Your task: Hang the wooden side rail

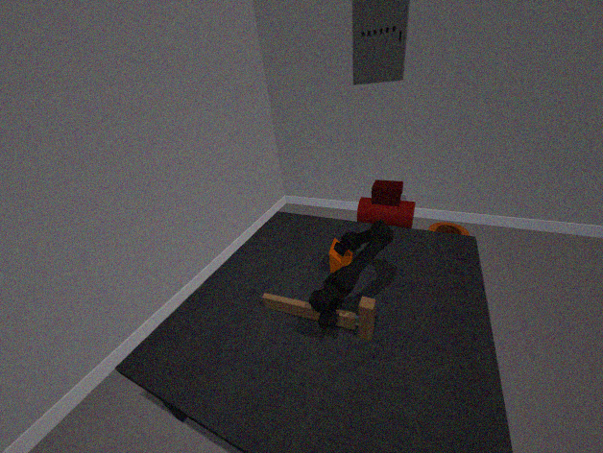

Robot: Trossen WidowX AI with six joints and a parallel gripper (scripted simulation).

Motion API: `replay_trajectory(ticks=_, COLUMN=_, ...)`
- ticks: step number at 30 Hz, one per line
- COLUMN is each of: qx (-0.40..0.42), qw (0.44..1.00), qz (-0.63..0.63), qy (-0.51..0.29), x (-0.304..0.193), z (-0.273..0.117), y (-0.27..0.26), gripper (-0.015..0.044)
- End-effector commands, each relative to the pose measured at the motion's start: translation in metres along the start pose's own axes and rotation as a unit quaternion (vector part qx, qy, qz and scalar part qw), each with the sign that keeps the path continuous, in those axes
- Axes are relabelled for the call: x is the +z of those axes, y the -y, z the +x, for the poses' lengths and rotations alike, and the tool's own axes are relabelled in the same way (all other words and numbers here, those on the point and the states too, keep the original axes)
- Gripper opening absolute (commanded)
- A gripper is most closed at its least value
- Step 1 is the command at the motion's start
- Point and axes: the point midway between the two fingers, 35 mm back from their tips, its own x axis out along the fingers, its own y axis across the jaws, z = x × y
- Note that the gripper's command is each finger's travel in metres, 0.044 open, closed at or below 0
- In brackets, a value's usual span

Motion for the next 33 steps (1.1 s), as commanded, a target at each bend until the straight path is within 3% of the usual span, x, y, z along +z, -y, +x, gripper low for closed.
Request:
replay_trajectory(ticks=1, qx=0.007, qw=1.000, qz=0.000, qy=0.000, x=-0.0009, z=-0.0045, y=-0.0014, gripper=0.0000)
replay_trajectory(ticks=33, qx=0.007, qw=1.000, qz=0.000, qy=0.000, x=-0.0045, z=-0.0039, y=-0.0020, gripper=0.0000)
